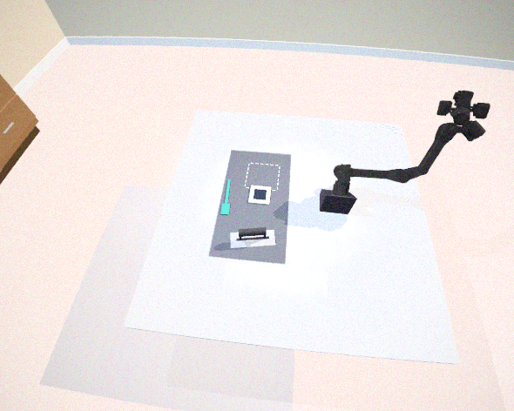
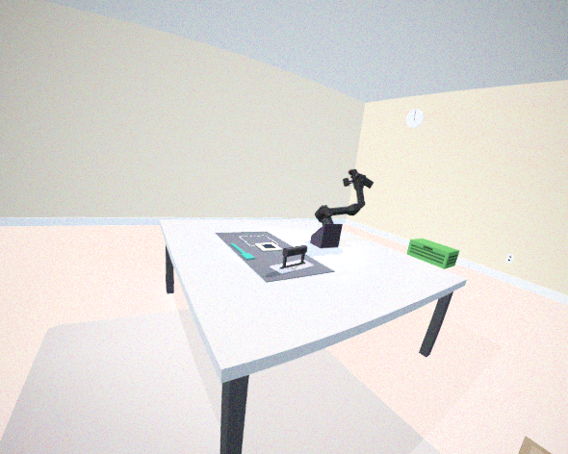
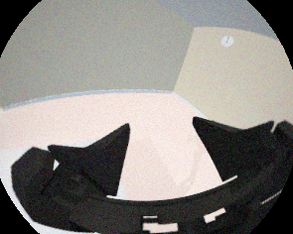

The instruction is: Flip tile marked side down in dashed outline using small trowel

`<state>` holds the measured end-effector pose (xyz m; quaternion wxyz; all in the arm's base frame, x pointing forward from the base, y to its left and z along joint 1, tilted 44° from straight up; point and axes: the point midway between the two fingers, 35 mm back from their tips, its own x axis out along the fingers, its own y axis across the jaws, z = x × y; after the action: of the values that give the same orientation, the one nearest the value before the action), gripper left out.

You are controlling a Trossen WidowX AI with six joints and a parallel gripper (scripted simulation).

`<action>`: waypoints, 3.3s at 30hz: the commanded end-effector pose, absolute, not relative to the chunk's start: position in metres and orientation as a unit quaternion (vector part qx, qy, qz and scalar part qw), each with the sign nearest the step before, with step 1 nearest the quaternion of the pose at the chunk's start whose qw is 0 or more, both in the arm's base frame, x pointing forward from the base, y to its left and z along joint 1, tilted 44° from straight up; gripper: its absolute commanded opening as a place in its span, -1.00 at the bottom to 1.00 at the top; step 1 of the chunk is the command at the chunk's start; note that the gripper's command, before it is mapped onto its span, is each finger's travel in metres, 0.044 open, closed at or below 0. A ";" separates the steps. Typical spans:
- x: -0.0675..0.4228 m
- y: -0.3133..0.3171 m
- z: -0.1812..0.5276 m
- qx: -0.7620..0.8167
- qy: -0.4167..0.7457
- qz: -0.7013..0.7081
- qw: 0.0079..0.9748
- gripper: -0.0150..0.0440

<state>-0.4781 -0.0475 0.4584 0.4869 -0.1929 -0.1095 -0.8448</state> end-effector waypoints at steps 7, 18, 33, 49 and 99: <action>-0.478 -0.048 0.458 -0.193 -0.110 -0.845 0.487 0.24; -0.478 -0.048 0.458 -0.193 -0.110 -0.845 0.487 -0.15; -0.478 -0.048 0.458 -0.193 -0.110 -0.845 0.487 -0.49; -0.478 -0.048 0.458 -0.193 -0.110 -0.845 0.487 -0.15; -0.336 -0.090 0.597 -0.287 -0.142 -0.756 0.570 0.42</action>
<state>-0.3699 -0.0822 0.5733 0.5497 -0.2691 -0.1365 -0.7790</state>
